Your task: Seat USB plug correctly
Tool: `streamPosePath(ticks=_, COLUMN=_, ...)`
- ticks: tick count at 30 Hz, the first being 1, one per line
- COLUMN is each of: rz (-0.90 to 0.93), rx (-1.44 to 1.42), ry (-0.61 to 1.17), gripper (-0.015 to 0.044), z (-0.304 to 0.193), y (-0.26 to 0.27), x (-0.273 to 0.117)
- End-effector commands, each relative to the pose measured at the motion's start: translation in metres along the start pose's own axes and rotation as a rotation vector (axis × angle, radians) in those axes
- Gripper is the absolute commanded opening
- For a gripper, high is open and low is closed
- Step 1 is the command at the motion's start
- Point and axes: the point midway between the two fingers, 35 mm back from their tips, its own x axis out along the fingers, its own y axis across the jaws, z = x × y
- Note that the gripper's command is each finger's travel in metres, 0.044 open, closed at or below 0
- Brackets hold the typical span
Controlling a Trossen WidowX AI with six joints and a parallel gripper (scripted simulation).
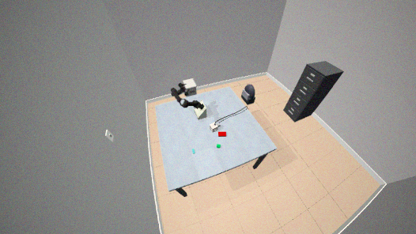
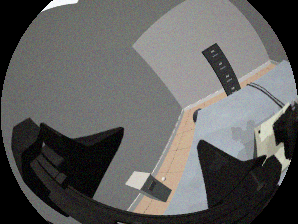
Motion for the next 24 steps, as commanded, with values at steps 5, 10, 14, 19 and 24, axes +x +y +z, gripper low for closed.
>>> streamPosePath(ticks=5, rz=0.022, rx=-0.077, ry=0.085, gripper=0.044, z=-0.025, y=-0.001, x=-0.011)
streamPosePath(ticks=10, rz=0.076, rx=-0.257, ry=0.282, gripper=0.044, z=-0.081, y=-0.011, x=-0.045)
streamPosePath(ticks=14, rz=0.122, rx=-0.412, ry=0.448, gripper=0.044, z=-0.12, y=-0.03, x=-0.081)
streamPosePath(ticks=19, rz=0.183, rx=-0.606, ry=0.654, gripper=0.044, z=-0.158, y=-0.065, x=-0.135)
streamPosePath(ticks=24, rz=0.249, rx=-0.801, ry=0.859, gripper=0.044, z=-0.178, y=-0.11, x=-0.194)
